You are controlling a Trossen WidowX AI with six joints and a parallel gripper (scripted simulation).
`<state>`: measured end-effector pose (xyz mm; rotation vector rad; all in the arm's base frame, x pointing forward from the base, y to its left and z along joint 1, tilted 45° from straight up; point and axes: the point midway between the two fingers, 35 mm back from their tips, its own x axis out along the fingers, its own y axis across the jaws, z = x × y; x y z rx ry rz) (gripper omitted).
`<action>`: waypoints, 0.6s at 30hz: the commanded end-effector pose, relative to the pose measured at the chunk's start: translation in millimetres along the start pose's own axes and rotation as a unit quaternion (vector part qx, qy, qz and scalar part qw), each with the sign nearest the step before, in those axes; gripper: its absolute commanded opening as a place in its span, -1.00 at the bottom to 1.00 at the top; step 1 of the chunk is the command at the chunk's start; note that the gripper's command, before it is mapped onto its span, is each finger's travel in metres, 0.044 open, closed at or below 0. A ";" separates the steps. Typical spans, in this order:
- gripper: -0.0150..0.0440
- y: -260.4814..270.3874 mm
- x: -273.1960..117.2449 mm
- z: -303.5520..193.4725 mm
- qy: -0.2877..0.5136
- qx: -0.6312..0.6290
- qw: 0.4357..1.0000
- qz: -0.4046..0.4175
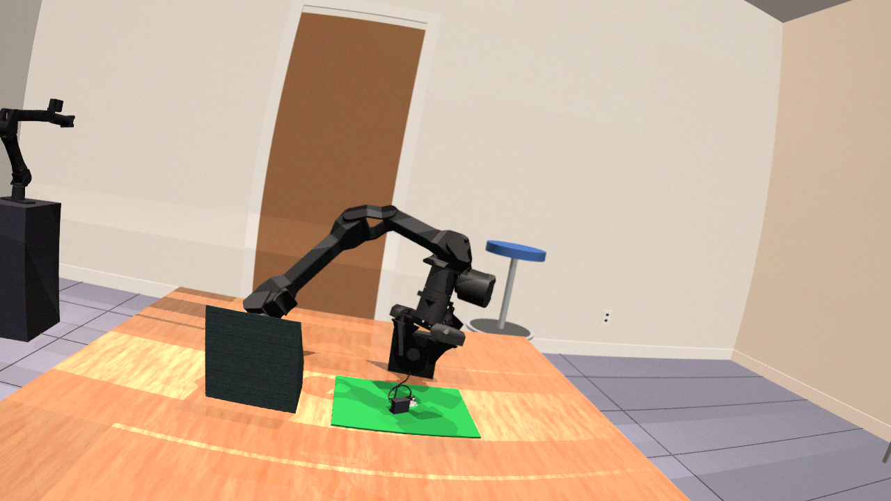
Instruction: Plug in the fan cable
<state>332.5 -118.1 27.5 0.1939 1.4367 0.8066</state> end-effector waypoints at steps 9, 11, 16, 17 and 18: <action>1.00 7.2 48.9 11.2 0.000 -0.010 1.000 0.019; 1.00 8.7 61.6 13.7 0.000 -0.010 1.000 0.019; 1.00 8.7 63.2 14.1 0.000 -0.010 1.000 0.019; 1.00 8.7 64.2 14.4 0.000 -0.010 1.000 0.019; 1.00 8.7 65.4 14.8 0.000 -0.010 1.000 0.019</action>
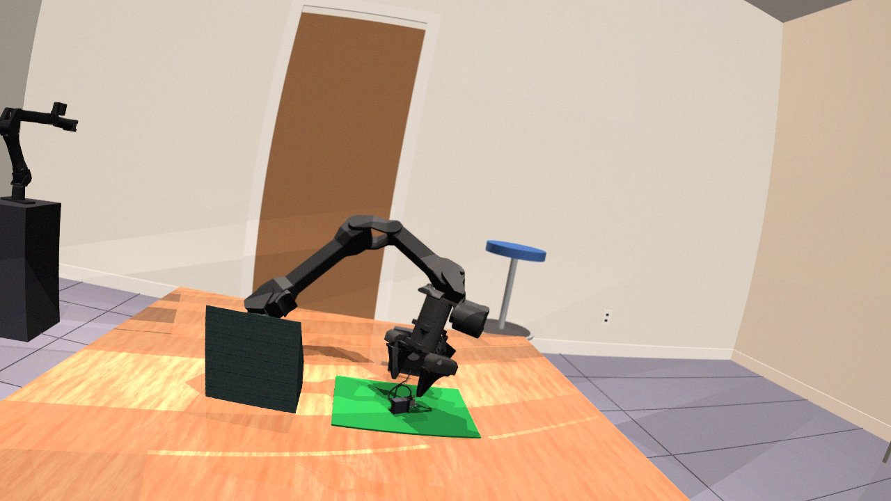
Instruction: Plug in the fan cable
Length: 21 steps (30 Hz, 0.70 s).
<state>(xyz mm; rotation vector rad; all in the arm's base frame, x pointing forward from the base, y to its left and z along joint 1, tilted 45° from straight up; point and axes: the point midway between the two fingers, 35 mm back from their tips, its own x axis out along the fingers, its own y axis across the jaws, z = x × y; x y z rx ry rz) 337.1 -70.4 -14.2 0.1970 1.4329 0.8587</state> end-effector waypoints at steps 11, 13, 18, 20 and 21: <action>1.00 -0.7 21.0 6.1 -0.005 0.004 1.000 0.001; 1.00 -0.6 24.2 6.9 -0.005 0.004 1.000 0.001; 1.00 -0.4 32.0 8.8 -0.005 0.004 1.000 0.001; 1.00 -0.2 35.2 9.5 -0.005 0.004 1.000 0.001; 1.00 -0.1 36.8 9.9 -0.005 0.004 1.000 0.001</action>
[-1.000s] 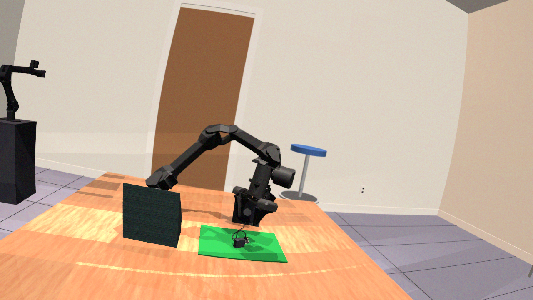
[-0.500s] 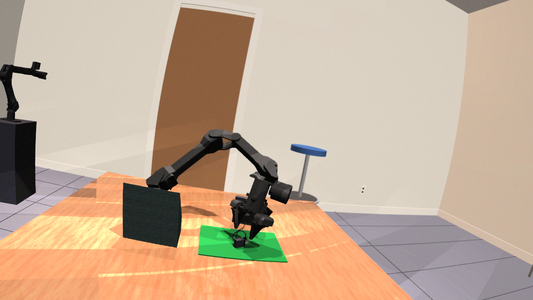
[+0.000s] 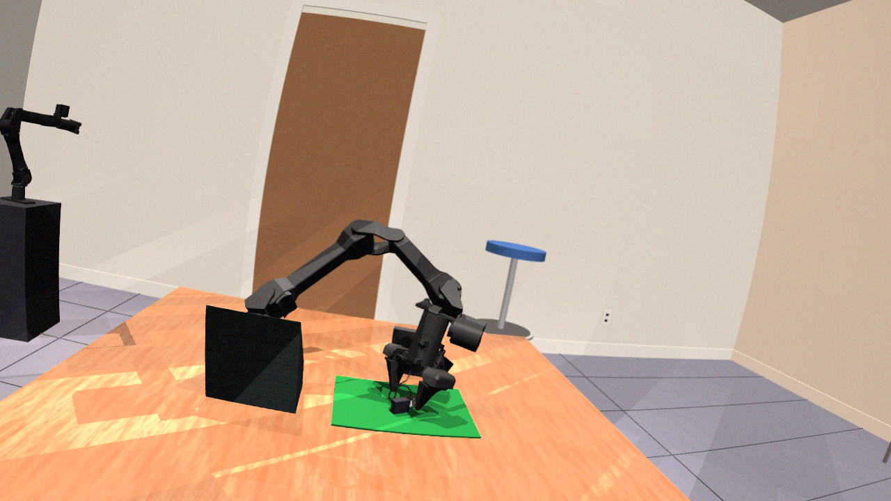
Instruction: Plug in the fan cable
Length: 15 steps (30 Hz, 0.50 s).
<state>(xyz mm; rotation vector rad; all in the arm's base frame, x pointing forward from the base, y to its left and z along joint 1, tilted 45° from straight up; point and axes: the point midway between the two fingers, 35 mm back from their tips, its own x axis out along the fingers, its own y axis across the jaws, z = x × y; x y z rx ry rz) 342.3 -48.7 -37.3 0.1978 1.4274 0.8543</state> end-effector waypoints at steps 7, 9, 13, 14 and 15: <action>0.82 0.6 6.0 1.0 0.001 0.000 1.000 0.001; 0.64 0.6 6.0 1.0 0.001 0.000 1.000 0.001; 0.29 0.6 6.0 1.0 0.001 0.000 1.000 0.001; 0.20 0.6 6.0 1.0 0.001 0.000 1.000 0.001; 0.11 0.6 6.0 1.0 0.001 0.000 1.000 0.001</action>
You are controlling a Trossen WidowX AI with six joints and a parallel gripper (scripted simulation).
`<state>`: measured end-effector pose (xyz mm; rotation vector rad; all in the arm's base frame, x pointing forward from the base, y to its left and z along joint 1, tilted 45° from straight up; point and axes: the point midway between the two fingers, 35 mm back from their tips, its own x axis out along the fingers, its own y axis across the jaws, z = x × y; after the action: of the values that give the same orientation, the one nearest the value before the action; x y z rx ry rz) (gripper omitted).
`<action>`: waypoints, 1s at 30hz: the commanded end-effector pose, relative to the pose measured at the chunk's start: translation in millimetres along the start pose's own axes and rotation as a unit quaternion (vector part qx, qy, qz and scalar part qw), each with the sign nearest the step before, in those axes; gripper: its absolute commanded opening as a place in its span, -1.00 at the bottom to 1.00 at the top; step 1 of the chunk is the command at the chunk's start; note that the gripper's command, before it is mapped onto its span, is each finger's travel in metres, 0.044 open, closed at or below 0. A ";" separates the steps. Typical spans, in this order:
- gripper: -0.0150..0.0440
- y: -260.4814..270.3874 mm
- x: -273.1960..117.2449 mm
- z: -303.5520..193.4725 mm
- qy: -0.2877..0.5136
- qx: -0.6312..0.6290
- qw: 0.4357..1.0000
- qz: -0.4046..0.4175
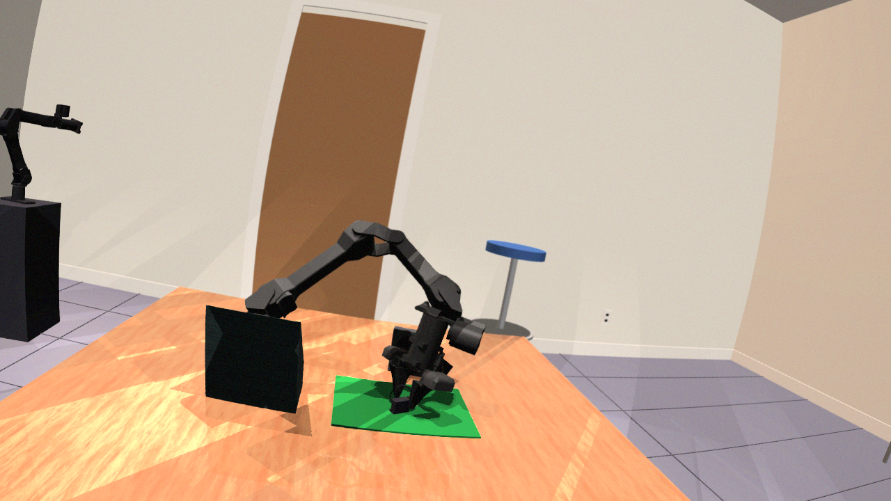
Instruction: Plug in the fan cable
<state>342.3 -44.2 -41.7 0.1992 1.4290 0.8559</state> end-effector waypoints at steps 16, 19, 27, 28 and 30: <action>-0.25 0.1 -0.2 0.2 0.000 0.000 1.000 0.000; -0.32 0.1 -0.2 0.2 0.000 0.000 1.000 0.000; -0.49 -2.0 -20.3 -3.2 0.000 0.001 1.000 -0.001; -0.49 -2.3 -23.5 -3.8 0.000 0.001 1.000 -0.001; -0.49 -2.7 -29.7 -5.1 0.000 0.001 1.000 -0.001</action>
<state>341.7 -57.4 -28.4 0.2090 1.4303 0.8553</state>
